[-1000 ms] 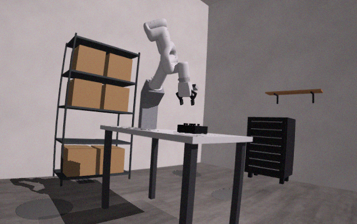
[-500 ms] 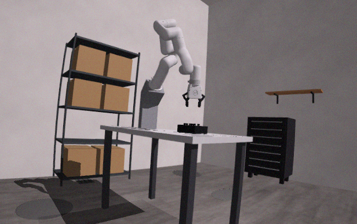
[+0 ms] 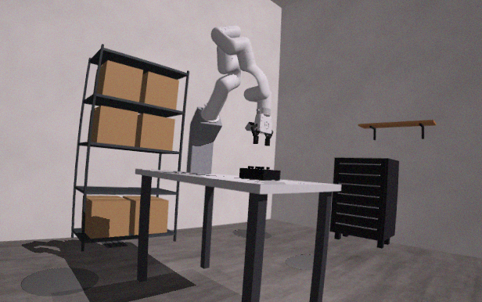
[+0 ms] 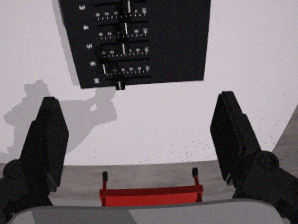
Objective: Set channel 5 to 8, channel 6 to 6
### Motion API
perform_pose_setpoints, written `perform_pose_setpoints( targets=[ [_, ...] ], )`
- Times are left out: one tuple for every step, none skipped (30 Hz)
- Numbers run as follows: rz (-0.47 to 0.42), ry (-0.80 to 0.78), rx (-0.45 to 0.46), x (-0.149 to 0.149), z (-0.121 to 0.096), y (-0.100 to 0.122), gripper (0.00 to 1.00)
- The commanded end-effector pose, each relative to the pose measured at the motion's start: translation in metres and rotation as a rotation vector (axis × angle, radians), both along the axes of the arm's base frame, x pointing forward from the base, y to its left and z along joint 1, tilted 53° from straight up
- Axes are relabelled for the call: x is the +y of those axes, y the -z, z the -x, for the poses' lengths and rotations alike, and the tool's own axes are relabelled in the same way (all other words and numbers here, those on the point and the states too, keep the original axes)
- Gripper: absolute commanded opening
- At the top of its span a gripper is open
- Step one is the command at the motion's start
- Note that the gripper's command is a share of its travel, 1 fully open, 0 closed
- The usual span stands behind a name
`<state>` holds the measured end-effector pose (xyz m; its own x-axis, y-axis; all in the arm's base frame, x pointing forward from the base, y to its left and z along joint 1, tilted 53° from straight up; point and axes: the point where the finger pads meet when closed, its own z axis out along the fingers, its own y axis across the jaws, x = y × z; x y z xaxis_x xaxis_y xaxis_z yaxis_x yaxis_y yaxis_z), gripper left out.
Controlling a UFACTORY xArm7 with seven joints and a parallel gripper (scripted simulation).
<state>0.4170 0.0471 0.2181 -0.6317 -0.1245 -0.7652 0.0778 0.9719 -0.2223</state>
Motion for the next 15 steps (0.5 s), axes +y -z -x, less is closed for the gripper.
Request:
perform_pose_setpoints(
  targets=[
    [-0.01, 0.005, -0.006, 0.001, -0.001, -0.001, 1.0],
    [-0.019, 0.012, -0.008, 0.0, -0.001, -0.001, 1.0],
    [-0.032, 0.021, -0.011, 0.0, -0.002, -0.001, 1.0],
    [-0.05, 0.034, -0.016, 0.0, -0.003, -0.001, 1.0],
    [-0.071, 0.05, -0.022, -0.001, -0.005, -0.001, 1.0],
    [-0.098, 0.069, -0.028, -0.001, -0.006, -0.001, 1.0],
    [-0.128, 0.091, -0.036, -0.002, -0.008, -0.001, 1.0],
    [-0.163, 0.116, -0.045, -0.003, -0.01, -0.001, 1.0],
    [-0.202, 0.145, -0.054, -0.004, -0.013, 0.0, 1.0],
    [-0.244, 0.176, -0.065, -0.005, -0.016, 0.0, 1.0],
    [-0.29, 0.21, -0.076, -0.006, -0.019, 0.0, 1.0],
    [-0.339, 0.247, -0.088, -0.008, -0.022, 0.0, 1.0],
    [-0.339, 0.247, -0.088, -0.008, -0.022, 0.0, 1.0],
    [-0.339, 0.247, -0.088, -0.008, -0.022, 0.0, 1.0],
    [-0.39, 0.286, -0.101, -0.009, -0.025, 0.001, 1.0]
  ],
)
